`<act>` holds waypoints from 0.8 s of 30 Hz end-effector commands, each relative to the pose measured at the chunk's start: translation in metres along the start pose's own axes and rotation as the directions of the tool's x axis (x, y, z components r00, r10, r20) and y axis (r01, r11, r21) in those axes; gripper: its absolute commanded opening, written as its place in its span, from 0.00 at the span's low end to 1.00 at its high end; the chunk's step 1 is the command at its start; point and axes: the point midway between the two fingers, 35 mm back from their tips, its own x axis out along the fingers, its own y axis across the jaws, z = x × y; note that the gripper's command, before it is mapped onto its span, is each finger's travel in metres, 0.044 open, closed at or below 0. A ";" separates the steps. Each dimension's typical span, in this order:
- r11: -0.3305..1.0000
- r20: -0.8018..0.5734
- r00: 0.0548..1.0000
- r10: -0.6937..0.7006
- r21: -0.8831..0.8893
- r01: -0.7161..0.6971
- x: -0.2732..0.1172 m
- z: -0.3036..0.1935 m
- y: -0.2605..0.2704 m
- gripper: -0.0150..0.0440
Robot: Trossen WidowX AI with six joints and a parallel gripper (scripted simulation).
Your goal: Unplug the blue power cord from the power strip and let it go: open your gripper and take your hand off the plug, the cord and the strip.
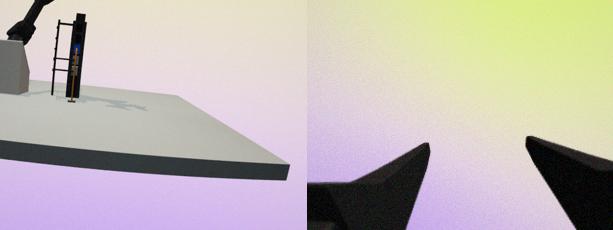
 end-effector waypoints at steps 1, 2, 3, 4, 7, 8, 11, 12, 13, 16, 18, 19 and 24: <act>1.000 -0.009 1.000 0.006 -0.001 -0.006 0.001 -0.002 0.001 0.89; 1.000 -0.035 0.999 0.023 -0.005 -0.023 0.003 -0.010 0.004 0.84; 0.999 -0.080 0.996 0.050 -0.008 -0.051 0.006 -0.023 0.009 0.80; 0.996 -0.137 0.987 0.082 -0.008 -0.084 0.009 -0.039 0.015 0.75; 0.985 -0.312 0.935 0.168 0.014 -0.173 0.013 -0.087 0.031 0.62; 0.980 -0.370 0.909 0.193 0.029 -0.197 0.012 -0.103 0.035 0.58; 0.964 -0.542 0.800 0.258 0.092 -0.249 0.005 -0.152 0.045 0.53; 0.959 -0.596 0.754 0.276 0.119 -0.258 0.000 -0.168 0.048 0.53; 0.954 -0.648 0.703 0.293 0.147 -0.262 -0.005 -0.183 0.050 0.53; 0.940 -0.782 0.526 0.334 0.237 -0.245 -0.027 -0.225 0.055 0.53; 0.933 -0.848 0.394 0.355 0.295 -0.206 -0.044 -0.249 0.057 0.53; 0.930 -0.873 0.324 0.364 0.322 -0.179 -0.054 -0.260 0.057 0.53; 0.911 -0.906 -0.099 0.411 0.406 0.065 -0.116 -0.302 0.057 0.53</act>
